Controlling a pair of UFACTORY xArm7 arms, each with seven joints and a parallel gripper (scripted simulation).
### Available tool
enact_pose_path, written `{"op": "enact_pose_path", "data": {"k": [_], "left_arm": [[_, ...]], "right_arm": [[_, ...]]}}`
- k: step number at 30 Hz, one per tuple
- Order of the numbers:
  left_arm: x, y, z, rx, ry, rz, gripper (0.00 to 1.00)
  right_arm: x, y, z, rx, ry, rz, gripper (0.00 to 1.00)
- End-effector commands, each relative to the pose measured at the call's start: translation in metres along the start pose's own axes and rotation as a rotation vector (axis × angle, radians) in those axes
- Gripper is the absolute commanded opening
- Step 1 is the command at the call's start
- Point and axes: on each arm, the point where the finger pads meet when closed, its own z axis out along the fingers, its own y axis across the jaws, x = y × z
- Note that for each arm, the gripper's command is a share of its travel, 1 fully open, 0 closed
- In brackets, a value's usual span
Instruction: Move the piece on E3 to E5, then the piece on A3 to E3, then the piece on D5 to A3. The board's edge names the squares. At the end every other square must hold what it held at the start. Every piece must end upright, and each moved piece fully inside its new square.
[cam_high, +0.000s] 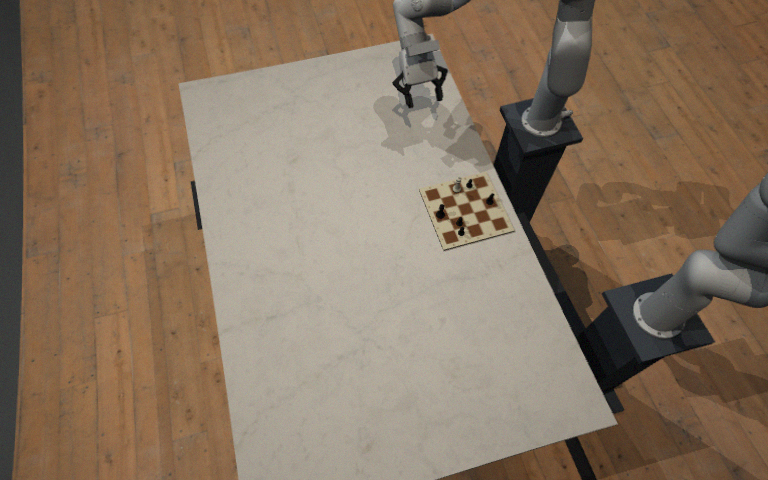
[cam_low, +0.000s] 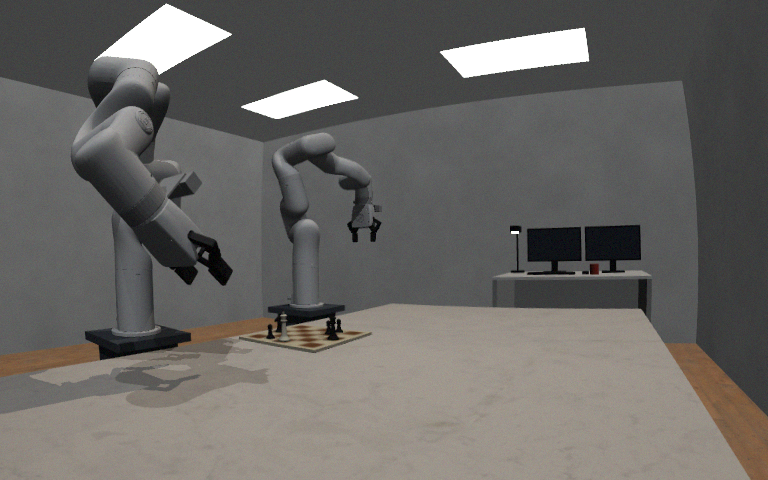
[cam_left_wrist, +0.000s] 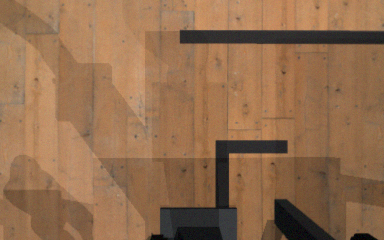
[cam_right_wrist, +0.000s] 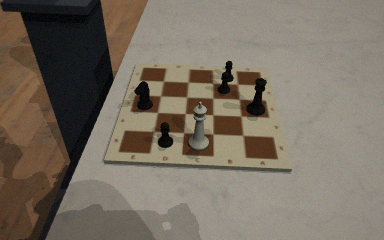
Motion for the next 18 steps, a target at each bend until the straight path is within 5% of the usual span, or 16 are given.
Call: {"op": "enact_pose_path", "data": {"k": [1, 9, 13, 14, 18], "left_arm": [[0.001, 0.0, -0.002, -0.001, 0.004, 0.0, 1.0], [0.001, 0.0, -0.002, -0.001, 0.004, 0.0, 1.0], [0.001, 0.0, -0.002, -0.001, 0.004, 0.0, 1.0], [0.001, 0.0, -0.002, -0.001, 0.004, 0.0, 1.0], [0.001, 0.0, -0.002, -0.001, 0.004, 0.0, 1.0]], "right_arm": [[0.023, 0.002, 0.022, 0.07, -0.047, -0.147, 1.0], [0.049, -0.001, 0.051, 0.165, -0.104, -0.342, 1.0], [0.051, -0.001, 0.053, 0.173, -0.108, -0.357, 1.0], [0.064, -0.004, 0.067, 0.222, -0.135, -0.46, 1.0], [0.073, -0.006, 0.077, 0.256, -0.154, -0.533, 1.0]]}}
